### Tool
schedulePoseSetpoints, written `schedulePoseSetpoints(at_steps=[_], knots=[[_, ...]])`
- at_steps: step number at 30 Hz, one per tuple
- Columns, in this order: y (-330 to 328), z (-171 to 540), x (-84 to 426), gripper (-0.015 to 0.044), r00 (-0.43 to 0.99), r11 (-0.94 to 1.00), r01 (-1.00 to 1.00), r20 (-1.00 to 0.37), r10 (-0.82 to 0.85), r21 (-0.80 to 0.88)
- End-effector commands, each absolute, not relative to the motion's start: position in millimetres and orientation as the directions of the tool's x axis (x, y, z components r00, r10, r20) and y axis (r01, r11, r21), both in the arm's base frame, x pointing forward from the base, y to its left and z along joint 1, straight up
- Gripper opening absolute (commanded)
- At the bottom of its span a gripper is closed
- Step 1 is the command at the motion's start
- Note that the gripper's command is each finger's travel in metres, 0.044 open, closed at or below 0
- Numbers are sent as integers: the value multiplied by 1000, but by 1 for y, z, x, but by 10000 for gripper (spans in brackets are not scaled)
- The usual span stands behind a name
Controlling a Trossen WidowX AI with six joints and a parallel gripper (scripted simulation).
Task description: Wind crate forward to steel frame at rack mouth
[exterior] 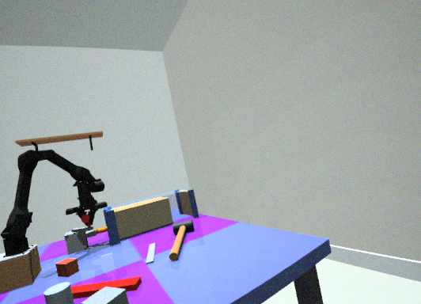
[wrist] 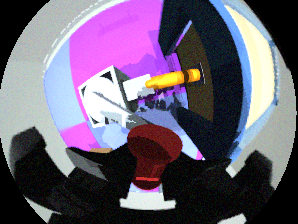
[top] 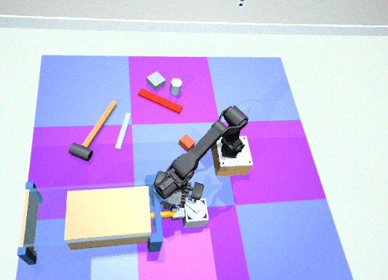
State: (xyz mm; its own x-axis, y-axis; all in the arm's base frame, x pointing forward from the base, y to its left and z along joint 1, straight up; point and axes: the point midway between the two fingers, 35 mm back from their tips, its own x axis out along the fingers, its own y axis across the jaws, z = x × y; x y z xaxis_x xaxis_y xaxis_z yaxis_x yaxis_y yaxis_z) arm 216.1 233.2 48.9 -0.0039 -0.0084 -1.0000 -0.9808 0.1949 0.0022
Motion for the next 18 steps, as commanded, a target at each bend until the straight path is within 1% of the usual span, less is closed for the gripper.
schedulePoseSetpoints(at_steps=[1,18], knots=[[247,54,223,0,16,196,-981,-999,28,-11],[265,55,228,0,17,196,-981,-999,29,-11]])
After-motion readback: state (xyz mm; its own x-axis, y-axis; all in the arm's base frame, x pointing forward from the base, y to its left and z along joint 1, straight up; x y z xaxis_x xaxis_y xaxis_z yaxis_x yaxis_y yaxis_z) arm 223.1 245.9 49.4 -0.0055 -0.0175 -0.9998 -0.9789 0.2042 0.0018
